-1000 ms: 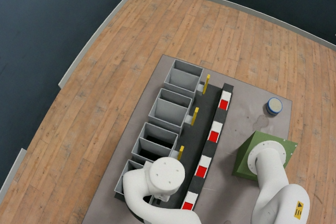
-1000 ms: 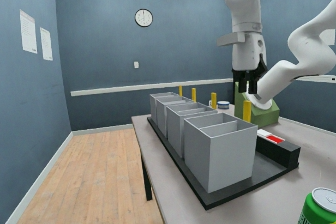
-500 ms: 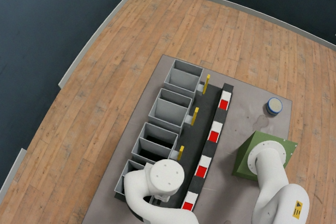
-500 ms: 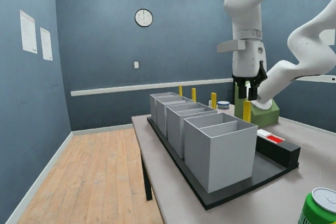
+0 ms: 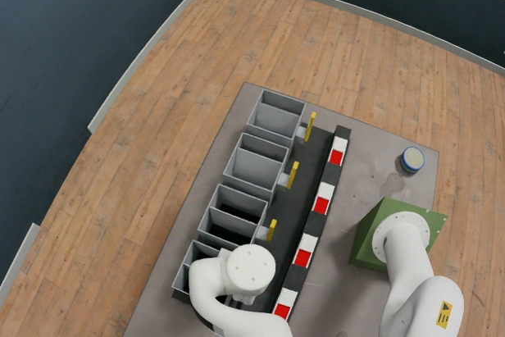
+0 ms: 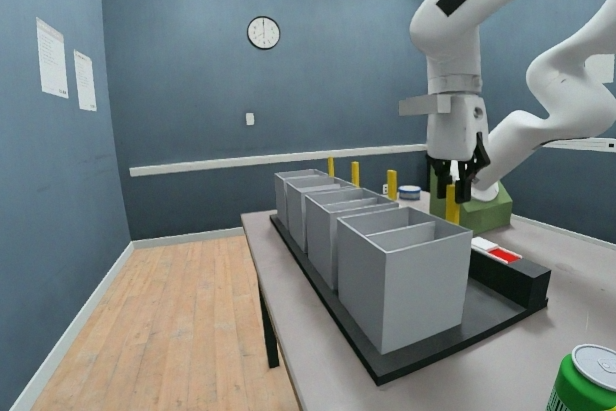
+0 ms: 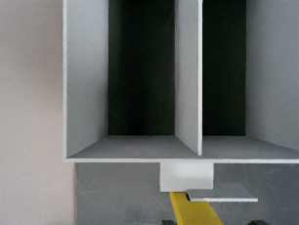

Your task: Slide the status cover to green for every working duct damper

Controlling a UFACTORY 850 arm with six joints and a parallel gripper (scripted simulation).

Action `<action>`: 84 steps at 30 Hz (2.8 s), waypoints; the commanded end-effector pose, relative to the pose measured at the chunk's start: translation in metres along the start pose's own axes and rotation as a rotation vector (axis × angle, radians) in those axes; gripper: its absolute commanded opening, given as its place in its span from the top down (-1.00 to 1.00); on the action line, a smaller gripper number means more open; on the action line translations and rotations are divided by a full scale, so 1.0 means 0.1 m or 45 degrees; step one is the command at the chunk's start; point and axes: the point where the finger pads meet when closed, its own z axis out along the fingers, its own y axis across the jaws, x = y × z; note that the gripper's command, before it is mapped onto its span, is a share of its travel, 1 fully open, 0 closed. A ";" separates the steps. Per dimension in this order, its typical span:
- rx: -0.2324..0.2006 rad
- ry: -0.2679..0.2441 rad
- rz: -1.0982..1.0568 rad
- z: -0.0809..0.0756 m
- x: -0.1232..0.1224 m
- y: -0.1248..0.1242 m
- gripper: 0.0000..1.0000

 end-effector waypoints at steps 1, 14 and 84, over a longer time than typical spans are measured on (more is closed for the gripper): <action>0.001 0.003 -0.001 0.10 0.01 0.00 0.22; 0.001 0.003 -0.001 0.21 0.01 0.00 0.22; 0.020 0.002 -0.001 0.23 0.01 0.01 0.62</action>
